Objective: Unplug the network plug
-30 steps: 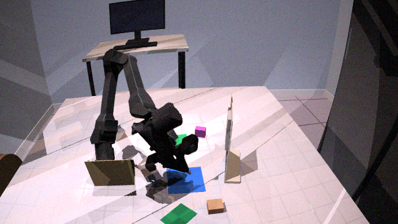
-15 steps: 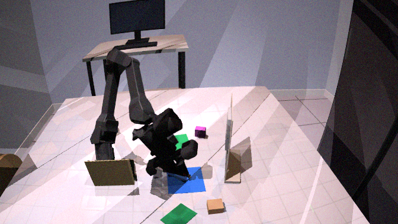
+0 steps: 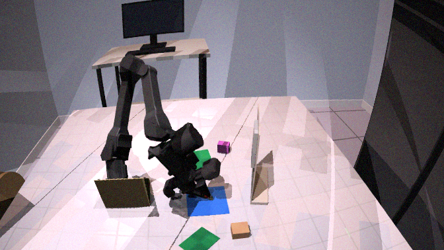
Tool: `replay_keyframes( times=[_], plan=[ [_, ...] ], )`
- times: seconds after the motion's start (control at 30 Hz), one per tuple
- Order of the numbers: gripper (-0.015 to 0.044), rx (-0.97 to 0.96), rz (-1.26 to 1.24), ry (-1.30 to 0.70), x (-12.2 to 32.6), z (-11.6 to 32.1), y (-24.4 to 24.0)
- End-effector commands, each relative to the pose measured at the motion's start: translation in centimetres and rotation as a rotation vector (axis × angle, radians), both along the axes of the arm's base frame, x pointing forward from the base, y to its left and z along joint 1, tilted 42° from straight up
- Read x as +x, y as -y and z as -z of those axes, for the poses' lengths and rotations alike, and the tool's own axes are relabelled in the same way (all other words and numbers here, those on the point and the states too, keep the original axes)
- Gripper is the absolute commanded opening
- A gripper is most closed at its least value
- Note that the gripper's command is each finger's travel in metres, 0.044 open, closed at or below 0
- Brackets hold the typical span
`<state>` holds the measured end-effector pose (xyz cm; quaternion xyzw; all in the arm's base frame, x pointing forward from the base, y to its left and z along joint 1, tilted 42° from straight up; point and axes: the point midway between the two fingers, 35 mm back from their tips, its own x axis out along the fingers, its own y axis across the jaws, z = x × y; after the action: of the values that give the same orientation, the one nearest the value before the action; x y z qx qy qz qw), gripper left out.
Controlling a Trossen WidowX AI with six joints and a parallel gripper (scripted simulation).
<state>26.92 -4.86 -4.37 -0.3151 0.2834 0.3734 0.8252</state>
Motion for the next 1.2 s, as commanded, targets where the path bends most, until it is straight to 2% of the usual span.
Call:
replay_keyframes(
  times=[0.0,0.07,0.27,1.17],
  plan=[
    [0.0000,0.000,-0.001,0.000,0.0,0.0,0.0],
    [0.0000,0.000,-0.001,0.000,0.0,0.0,0.0],
    [0.0156,0.000,-0.001,0.000,0.0,0.0,0.0],
    [0.0156,-0.003,0.002,-0.004,-1.5,-1.9,1.4]
  ],
)
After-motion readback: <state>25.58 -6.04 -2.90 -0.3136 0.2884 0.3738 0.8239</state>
